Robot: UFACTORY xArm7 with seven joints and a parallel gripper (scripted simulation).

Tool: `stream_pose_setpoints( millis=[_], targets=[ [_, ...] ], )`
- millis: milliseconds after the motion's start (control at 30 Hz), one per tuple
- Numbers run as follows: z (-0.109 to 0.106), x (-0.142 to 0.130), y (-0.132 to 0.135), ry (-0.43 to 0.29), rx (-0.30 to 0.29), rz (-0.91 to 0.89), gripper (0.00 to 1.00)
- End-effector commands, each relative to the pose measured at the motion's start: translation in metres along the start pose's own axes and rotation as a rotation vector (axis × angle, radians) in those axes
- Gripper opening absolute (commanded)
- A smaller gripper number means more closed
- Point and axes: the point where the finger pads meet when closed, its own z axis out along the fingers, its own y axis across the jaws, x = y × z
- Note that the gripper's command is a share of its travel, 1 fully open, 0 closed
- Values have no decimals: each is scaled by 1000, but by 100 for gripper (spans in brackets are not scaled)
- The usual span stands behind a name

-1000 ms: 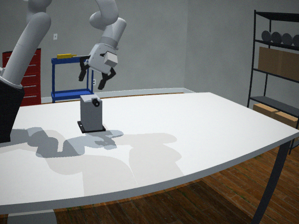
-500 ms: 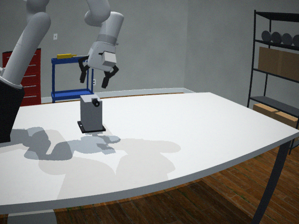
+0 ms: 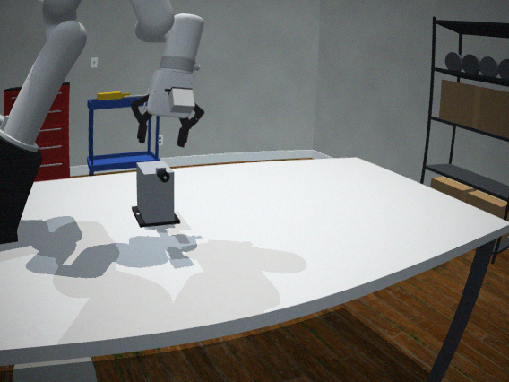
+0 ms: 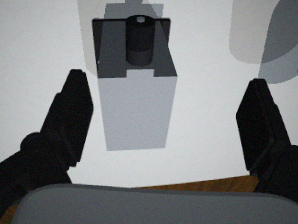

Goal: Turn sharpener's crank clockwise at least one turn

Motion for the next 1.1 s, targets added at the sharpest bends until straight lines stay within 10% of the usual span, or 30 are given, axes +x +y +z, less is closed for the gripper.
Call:
stream_pose_setpoints(
  millis=[0,400,1067],
  targets=[
    [-1,1,-1,0,5,1,100],
    [-7,8,-4,-43,126,38,100],
    [-9,10,-5,-55,162,48,100]
  ],
)
